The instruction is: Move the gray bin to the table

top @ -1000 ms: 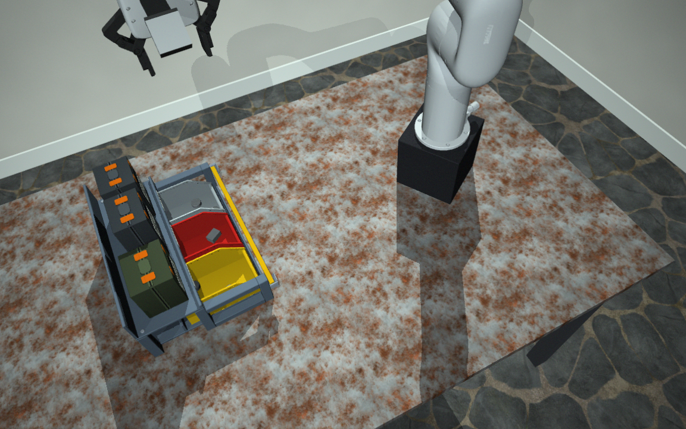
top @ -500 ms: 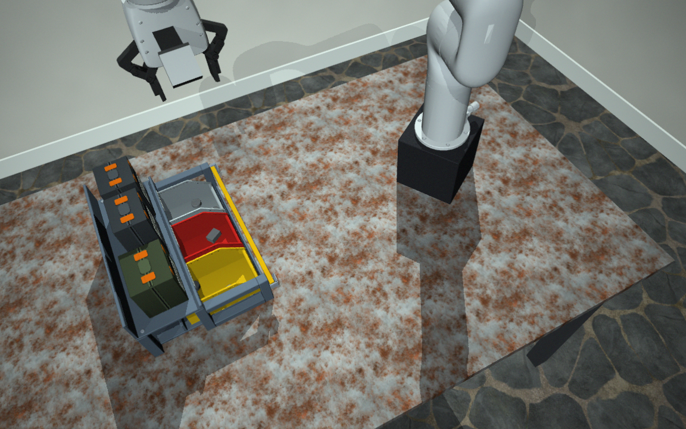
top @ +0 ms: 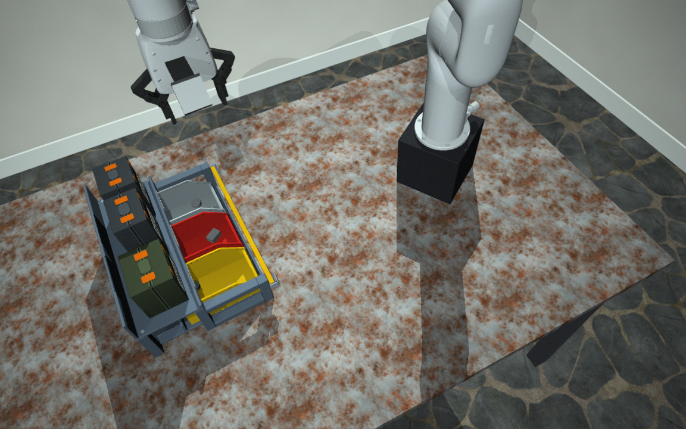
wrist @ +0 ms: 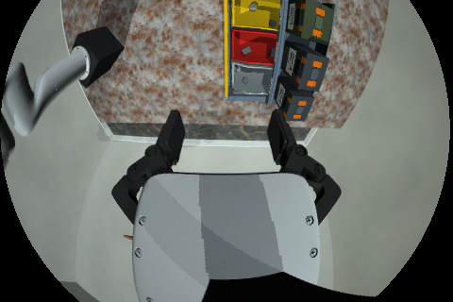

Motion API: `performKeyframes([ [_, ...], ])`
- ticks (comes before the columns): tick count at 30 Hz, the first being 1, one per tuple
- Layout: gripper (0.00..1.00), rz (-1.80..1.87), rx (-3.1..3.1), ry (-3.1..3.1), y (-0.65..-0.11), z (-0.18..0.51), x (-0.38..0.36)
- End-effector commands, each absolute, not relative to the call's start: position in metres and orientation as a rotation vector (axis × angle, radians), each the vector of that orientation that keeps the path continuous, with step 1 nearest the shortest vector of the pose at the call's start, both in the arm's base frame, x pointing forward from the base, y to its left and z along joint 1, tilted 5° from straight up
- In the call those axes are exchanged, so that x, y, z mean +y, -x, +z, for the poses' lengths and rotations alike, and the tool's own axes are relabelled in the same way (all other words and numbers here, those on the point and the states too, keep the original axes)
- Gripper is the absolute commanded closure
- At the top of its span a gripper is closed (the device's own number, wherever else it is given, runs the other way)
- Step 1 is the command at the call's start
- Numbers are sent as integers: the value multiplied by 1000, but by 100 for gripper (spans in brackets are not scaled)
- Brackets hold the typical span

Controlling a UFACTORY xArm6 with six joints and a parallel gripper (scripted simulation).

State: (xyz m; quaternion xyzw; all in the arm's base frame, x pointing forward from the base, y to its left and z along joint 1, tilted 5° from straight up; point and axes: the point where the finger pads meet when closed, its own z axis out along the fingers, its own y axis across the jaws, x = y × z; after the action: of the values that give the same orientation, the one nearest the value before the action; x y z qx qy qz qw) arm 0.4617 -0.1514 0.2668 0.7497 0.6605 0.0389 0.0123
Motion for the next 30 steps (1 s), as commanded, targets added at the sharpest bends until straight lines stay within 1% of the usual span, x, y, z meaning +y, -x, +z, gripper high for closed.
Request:
performKeyframes([
  [1, 0, 126, 2055, -2332, -463, 269, -152],
  [4, 0, 126, 2055, -2332, -463, 269, -152],
  [9, 0, 126, 2055, -2332, -467, 220, -150],
  [21, 0, 126, 2055, -2332, -467, 220, -150],
  [26, 0, 126, 2055, -2332, -471, 171, -149],
  [30, 0, 126, 2055, -2332, -471, 171, -149],
])
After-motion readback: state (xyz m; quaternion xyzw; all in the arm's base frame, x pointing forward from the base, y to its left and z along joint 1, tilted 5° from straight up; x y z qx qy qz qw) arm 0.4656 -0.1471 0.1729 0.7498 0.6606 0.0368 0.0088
